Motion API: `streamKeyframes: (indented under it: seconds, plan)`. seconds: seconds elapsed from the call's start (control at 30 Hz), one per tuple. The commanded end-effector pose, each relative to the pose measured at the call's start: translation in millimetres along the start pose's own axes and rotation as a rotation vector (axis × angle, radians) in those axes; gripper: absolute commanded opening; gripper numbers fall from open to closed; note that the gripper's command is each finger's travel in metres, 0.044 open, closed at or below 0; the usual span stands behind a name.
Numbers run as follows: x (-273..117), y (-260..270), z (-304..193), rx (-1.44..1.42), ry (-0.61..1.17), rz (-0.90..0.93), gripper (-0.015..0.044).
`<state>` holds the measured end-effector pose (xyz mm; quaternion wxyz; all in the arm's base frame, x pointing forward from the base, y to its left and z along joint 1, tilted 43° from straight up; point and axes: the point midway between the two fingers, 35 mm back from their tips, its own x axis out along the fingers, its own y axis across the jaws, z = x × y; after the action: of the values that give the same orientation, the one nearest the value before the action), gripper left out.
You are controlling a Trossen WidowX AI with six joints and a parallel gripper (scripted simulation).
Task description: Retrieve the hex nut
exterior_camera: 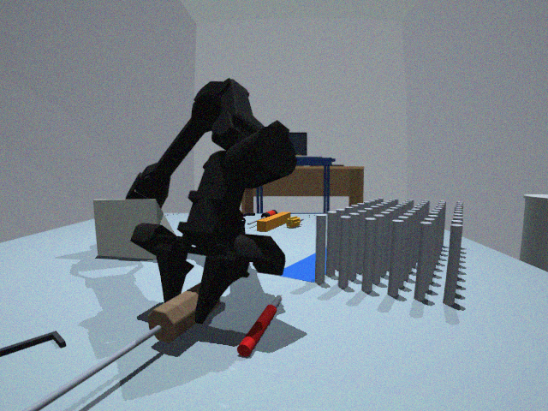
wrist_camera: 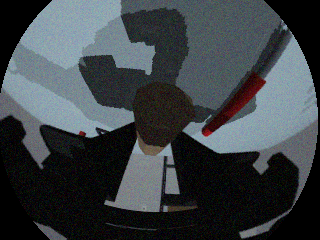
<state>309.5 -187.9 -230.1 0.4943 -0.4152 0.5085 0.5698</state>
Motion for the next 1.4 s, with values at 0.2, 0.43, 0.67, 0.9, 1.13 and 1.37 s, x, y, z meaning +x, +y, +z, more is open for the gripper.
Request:
streamKeyframes:
  seconds: [0.2, 0.43, 0.67, 0.9, 1.13, 1.37]
  plan:
    - [-55, -9, -43, 0.000, 0.015, -0.017, 0.0000]
    - [-95, -5, -68, -0.002, 0.017, -0.014, 0.0000]
    - [-132, 4, -89, -0.003, 0.019, -0.012, 0.0000]
    - [-140, 1, -85, -0.012, 0.023, -0.024, 0.0000]
    - [-175, -14, -58, -0.063, 0.038, -0.086, 0.0000]
    - [-211, -25, -25, -0.154, 0.047, -0.150, 0.0000]
